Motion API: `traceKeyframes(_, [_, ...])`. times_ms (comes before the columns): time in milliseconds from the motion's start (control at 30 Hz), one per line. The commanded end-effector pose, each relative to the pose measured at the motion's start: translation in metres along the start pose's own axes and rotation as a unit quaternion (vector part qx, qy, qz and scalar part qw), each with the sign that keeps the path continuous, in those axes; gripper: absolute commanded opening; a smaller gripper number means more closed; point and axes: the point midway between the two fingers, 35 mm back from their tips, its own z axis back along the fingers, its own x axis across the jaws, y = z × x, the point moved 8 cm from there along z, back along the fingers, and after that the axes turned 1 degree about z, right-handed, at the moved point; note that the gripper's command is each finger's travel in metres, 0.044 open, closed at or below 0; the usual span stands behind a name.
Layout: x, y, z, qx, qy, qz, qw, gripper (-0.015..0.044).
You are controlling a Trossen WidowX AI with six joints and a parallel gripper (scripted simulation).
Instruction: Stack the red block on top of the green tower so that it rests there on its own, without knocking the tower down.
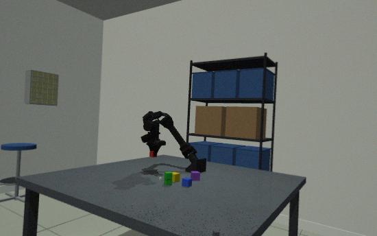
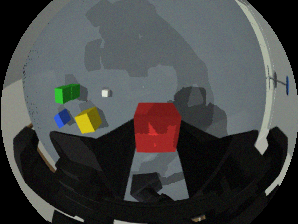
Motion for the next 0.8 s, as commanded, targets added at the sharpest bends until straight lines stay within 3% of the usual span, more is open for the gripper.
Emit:
traceKeyframes(0, [0.016, -0.008, 0.003, -0.001, -0.004, -0.001, 1.0, 0.0])
traceKeyframes(767, [0.129, -0.037, 0.005, -0.001, -0.007, -0.002, 1.0, 0.0])
